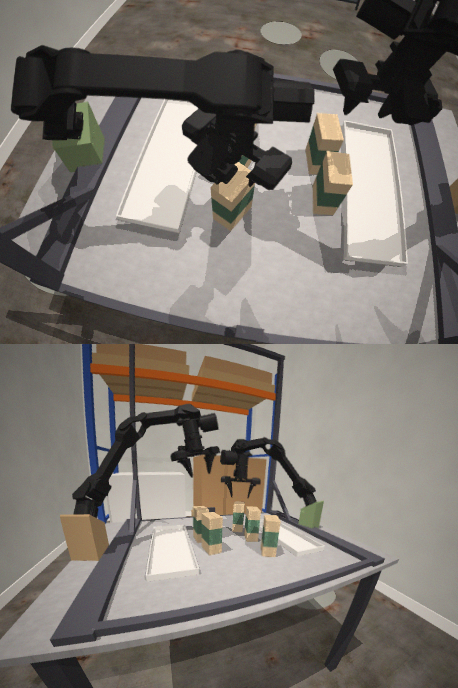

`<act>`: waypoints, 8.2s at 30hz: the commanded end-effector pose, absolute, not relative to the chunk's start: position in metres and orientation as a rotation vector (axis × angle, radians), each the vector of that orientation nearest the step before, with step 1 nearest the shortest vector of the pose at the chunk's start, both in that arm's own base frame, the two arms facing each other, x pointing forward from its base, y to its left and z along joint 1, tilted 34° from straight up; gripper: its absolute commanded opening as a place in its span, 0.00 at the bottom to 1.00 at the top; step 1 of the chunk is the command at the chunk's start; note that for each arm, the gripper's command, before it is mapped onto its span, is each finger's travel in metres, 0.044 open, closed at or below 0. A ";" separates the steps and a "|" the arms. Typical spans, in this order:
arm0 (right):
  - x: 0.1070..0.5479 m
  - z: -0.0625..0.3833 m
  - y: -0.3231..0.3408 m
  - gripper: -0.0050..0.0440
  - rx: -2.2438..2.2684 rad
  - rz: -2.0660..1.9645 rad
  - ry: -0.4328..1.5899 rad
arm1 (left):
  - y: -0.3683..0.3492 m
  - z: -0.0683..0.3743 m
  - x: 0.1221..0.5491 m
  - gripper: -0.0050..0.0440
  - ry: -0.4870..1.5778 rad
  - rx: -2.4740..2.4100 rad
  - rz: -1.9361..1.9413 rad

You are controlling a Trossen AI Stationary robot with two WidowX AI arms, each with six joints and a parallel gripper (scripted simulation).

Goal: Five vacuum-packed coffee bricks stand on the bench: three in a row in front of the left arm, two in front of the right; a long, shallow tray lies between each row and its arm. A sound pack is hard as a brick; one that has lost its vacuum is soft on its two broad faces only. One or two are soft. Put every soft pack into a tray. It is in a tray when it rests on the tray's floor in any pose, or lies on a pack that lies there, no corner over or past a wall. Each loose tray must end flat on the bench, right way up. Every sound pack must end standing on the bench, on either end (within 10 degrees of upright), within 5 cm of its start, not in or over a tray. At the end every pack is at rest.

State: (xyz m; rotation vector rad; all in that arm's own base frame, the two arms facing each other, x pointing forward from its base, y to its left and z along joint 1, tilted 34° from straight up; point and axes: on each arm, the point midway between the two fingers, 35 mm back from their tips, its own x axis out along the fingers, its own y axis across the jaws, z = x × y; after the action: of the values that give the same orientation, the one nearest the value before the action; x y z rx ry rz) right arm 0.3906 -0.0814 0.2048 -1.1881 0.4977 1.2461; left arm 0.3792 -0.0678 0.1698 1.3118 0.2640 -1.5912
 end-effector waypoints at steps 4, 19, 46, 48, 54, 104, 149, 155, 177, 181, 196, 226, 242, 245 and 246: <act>0.407 0.183 -0.088 0.85 -1.130 1.292 0.523 | -0.067 0.177 0.380 0.87 0.251 1.336 -1.575; 0.436 0.075 -0.101 0.85 -0.971 1.399 0.592 | -0.067 0.177 0.380 0.87 0.251 1.336 -1.575; 0.438 0.066 -0.096 0.85 -0.971 1.399 0.592 | -0.072 0.168 0.382 0.87 0.250 1.336 -1.575; 0.438 0.066 -0.096 0.85 -0.971 1.399 0.592 | -0.072 0.168 0.382 0.87 0.250 1.336 -1.575; 0.438 0.066 -0.096 0.85 -0.971 1.399 0.592 | -0.072 0.168 0.382 0.87 0.250 1.336 -1.575; 0.445 0.020 -0.065 0.85 -0.970 1.399 0.590 | -0.098 0.128 0.388 0.87 0.249 1.335 -1.575; 0.448 0.000 -0.052 0.34 -0.969 1.399 0.590 | -0.115 0.101 0.392 0.87 0.248 1.334 -1.575; 0.448 0.000 -0.052 0.34 -0.969 1.399 0.590 | -0.115 0.101 0.392 0.36 0.248 1.334 -1.575; 0.448 0.000 -0.052 0.34 -0.969 1.399 0.590 | -0.115 0.101 0.392 0.36 0.248 1.334 -1.575; 0.448 0.000 -0.052 0.34 -0.969 1.399 0.590 | -0.115 0.101 0.392 0.36 0.248 1.334 -1.575; 0.444 0.022 -0.066 0.34 -0.970 1.399 0.590 | -0.115 0.101 0.392 0.87 0.248 1.334 -1.575; 0.441 0.046 -0.082 0.34 -0.970 1.399 0.591 | -0.106 0.115 0.390 0.87 0.249 1.335 -1.575; 0.437 0.045 -0.082 0.34 -0.970 1.399 0.591 | -0.072 0.167 0.382 0.87 0.250 1.336 -1.575; 0.425 0.044 -0.081 0.34 -0.970 1.400 0.592 | -0.071 0.165 0.374 0.87 0.251 1.336 -1.576; 0.421 0.043 -0.081 0.34 -0.970 1.400 0.592 | -0.071 0.164 0.366 0.87 0.251 1.336 -1.576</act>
State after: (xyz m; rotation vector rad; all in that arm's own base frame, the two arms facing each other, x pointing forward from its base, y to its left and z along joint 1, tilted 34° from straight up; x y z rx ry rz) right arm 0.4272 -0.0761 0.0287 -0.9308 0.6043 1.4300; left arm 0.3792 -0.0716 0.1579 1.3237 0.2681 -1.5868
